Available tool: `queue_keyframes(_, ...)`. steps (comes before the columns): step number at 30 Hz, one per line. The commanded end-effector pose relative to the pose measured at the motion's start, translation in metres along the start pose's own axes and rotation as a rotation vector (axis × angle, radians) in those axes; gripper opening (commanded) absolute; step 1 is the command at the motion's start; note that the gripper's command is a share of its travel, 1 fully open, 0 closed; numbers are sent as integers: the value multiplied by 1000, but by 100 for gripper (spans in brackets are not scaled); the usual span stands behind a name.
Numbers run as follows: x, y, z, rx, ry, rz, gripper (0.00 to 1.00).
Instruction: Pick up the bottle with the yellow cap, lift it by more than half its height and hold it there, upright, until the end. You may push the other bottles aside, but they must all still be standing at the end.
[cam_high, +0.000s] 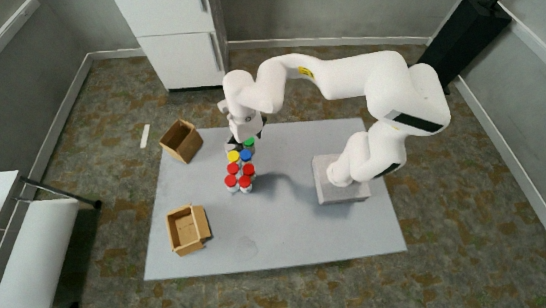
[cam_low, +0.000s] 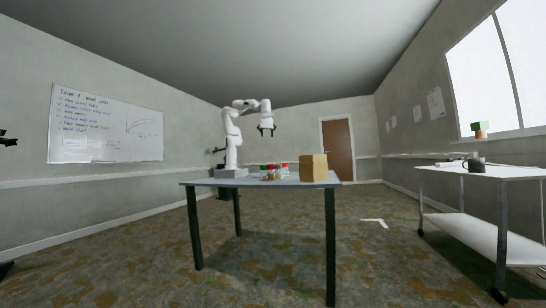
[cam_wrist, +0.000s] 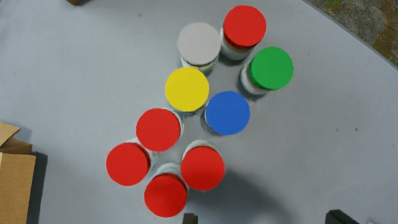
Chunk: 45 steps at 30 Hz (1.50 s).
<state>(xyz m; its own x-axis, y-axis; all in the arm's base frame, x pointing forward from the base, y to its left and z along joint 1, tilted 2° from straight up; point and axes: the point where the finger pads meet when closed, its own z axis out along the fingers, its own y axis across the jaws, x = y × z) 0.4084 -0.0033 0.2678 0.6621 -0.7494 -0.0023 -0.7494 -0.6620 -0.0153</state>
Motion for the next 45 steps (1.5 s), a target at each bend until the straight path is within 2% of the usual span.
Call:
queue_keyframes(1,1,-1,-2,3,3,0,79)
queue_keyframes(7,1,-1,-2,3,3,0,79)
queue_keyframes(17,13,-6,2,6,5,-288,79)
queue_keyframes(25,12,-6,3,2,9,-281,79)
queue_keyframes(34,25,-11,7,6,6,-574,79)
queue_keyframes(42,24,-11,7,0,11,-562,79)
queue_keyframes(45,29,-13,9,2,10,-662,79)
